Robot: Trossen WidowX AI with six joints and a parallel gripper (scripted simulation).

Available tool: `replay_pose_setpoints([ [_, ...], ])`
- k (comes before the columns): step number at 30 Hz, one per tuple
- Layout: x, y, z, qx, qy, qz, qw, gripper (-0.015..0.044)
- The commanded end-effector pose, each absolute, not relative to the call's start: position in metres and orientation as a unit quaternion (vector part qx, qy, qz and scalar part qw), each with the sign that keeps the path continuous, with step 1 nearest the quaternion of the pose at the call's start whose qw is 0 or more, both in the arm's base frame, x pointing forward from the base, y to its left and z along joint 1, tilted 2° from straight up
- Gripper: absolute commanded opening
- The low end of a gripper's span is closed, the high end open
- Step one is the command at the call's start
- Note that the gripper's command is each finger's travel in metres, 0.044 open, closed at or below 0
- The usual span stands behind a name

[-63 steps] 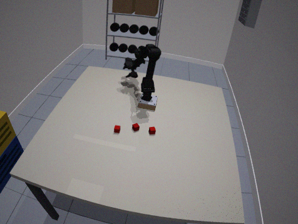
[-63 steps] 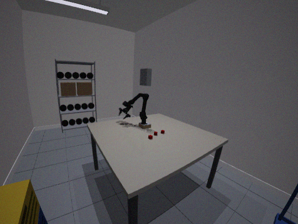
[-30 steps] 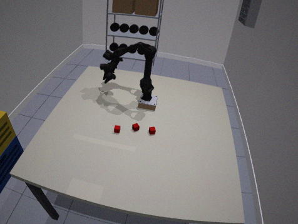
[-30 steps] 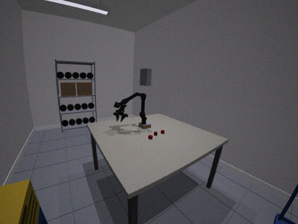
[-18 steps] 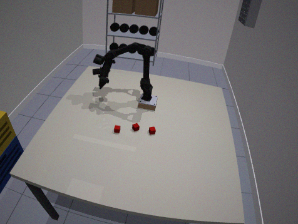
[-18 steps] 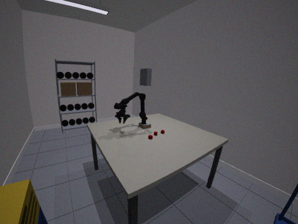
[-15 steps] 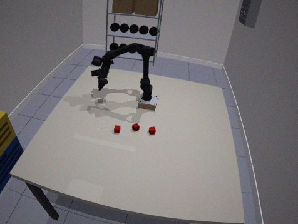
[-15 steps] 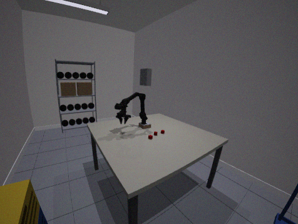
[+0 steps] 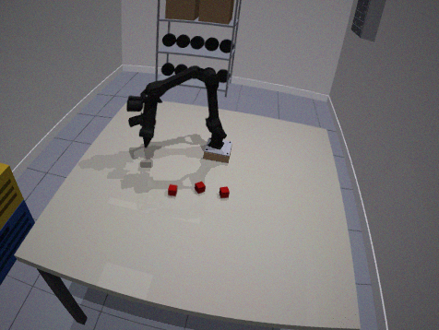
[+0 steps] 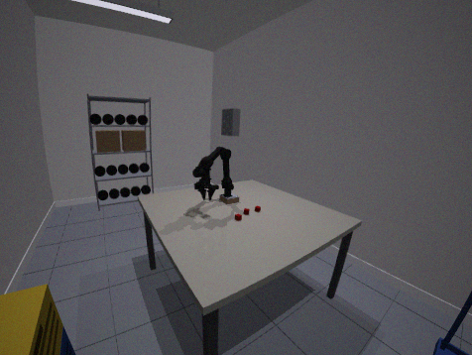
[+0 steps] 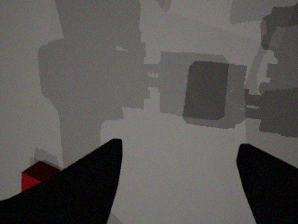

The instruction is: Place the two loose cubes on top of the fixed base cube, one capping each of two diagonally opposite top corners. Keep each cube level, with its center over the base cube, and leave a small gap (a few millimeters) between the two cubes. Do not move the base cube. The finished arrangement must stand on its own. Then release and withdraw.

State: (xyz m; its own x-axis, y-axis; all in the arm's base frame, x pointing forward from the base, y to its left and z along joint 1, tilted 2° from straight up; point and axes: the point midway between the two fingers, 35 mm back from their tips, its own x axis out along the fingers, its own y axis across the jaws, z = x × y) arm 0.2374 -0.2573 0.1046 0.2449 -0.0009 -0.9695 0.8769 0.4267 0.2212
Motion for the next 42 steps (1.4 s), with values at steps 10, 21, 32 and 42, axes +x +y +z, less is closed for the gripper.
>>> replay_pose_setpoints([
  [10,0.307,-0.181,0.106,0.447,0.55,-0.367,0.602,0.0265],
  [21,0.348,-0.099,0.111,0.448,0.558,-0.416,0.561,0.0265],
  [32,0.357,-0.07,0.107,0.446,0.557,-0.433,0.551,0.0265],
  [42,0.357,-0.069,0.051,0.446,0.557,-0.433,0.551,0.0265],
])
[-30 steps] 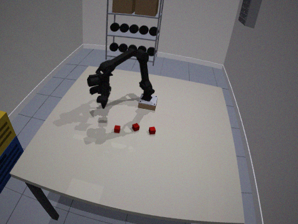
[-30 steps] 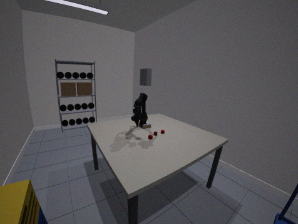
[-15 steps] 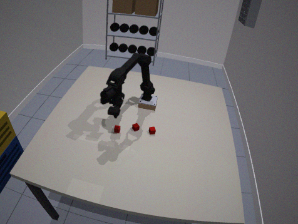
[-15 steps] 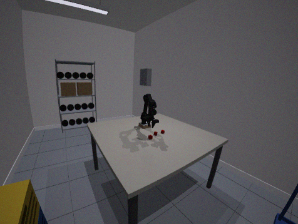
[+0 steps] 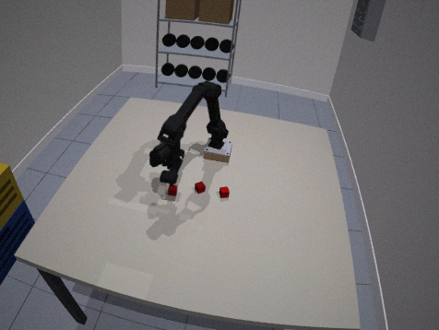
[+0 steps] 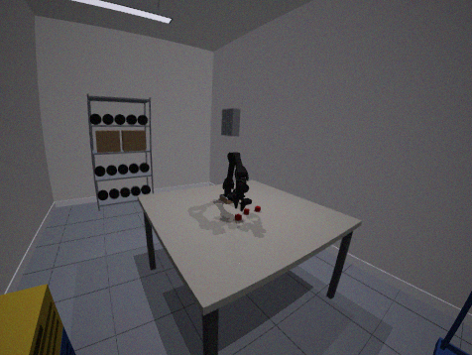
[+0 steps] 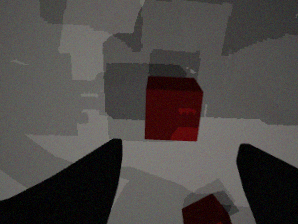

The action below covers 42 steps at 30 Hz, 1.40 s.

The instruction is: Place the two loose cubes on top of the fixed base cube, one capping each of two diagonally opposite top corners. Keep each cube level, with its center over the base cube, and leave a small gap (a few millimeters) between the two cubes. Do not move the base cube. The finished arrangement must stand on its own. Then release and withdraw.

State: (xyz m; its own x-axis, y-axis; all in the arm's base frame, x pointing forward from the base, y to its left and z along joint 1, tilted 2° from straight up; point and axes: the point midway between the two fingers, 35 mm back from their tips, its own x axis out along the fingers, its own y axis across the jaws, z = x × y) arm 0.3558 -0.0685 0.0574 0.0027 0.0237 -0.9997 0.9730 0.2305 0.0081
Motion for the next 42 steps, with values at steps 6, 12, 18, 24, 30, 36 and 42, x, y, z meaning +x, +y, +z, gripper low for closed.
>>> replay_pose_setpoints([
  [6,0.357,-0.069,0.036,0.446,0.557,-0.433,0.551,0.0265],
  [12,0.357,-0.069,0.032,0.446,0.557,-0.433,0.551,0.0265],
  [18,0.357,-0.068,0.022,0.445,0.557,-0.433,0.551,0.0265],
  [24,0.357,-0.068,0.012,0.445,0.557,-0.433,0.551,0.0265],
  [30,0.357,-0.068,0.003,0.446,0.557,-0.433,0.551,0.0265],
  [36,0.357,-0.068,0.003,0.446,0.557,-0.433,0.551,0.0134],
  [42,0.357,-0.068,0.005,0.446,0.557,-0.433,0.551,0.0105],
])
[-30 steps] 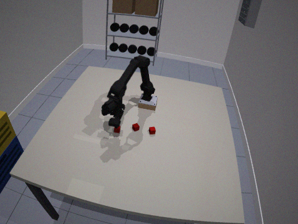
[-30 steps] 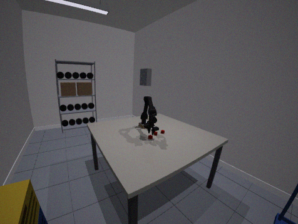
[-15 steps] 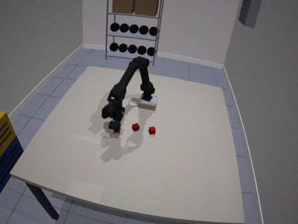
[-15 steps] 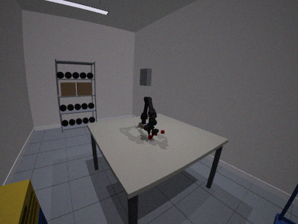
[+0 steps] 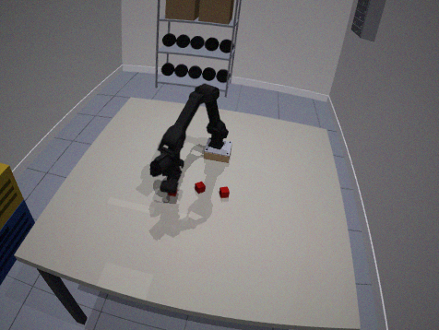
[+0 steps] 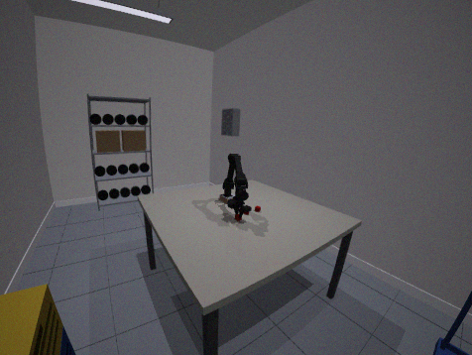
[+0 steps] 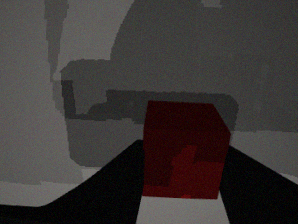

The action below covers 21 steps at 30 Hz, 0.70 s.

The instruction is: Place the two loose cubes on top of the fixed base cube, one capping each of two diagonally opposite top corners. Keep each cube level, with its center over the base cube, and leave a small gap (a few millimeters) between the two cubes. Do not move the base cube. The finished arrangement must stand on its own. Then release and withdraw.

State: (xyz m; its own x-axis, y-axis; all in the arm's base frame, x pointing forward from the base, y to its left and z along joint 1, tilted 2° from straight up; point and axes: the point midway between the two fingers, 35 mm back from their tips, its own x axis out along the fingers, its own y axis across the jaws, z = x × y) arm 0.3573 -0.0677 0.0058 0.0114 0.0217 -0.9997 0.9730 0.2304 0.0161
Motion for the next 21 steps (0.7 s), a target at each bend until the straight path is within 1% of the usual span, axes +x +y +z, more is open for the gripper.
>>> replay_pose_setpoints([
  [1,0.357,-0.068,0.008,0.446,0.557,-0.433,0.551,0.0105],
  [21,0.362,-0.07,0.07,0.446,0.557,-0.433,0.551,0.0105],
])
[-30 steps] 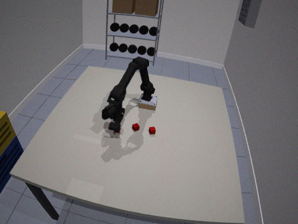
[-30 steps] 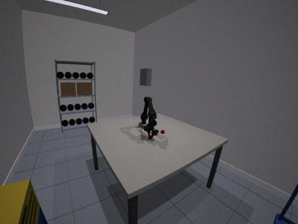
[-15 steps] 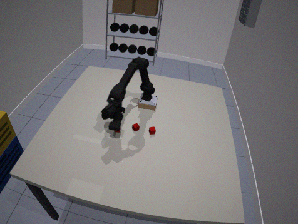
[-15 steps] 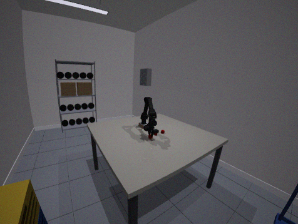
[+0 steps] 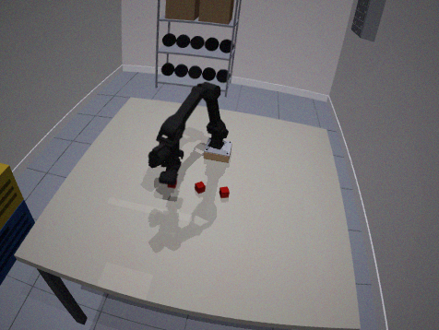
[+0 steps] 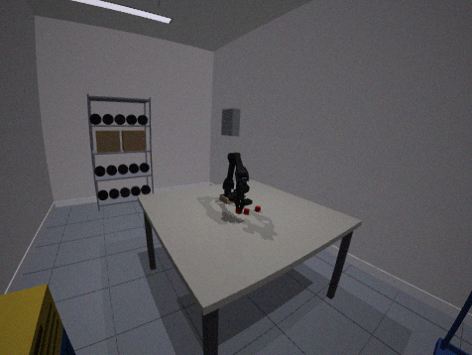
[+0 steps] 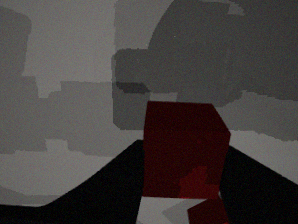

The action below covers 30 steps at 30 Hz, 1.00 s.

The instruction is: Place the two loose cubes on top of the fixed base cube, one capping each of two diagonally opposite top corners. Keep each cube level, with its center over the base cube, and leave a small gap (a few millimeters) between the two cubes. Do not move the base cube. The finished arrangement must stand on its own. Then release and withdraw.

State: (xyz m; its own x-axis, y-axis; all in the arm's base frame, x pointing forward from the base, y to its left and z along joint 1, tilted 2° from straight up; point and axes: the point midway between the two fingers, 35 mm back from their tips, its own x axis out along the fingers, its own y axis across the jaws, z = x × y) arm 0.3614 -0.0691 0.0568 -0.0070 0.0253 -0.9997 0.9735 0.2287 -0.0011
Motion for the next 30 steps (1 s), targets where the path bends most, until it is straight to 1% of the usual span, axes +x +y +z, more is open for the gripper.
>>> replay_pose_setpoints([
  [1,0.362,-0.07,0.073,0.446,0.557,-0.433,0.551,0.0105],
  [13,0.358,-0.07,0.111,0.446,0.557,-0.433,0.551,0.0105],
  [17,0.357,-0.069,0.113,0.444,0.558,-0.432,0.552,0.0105],
  [30,0.355,-0.031,0.107,0.342,0.628,-0.324,0.619,0.0105],
])
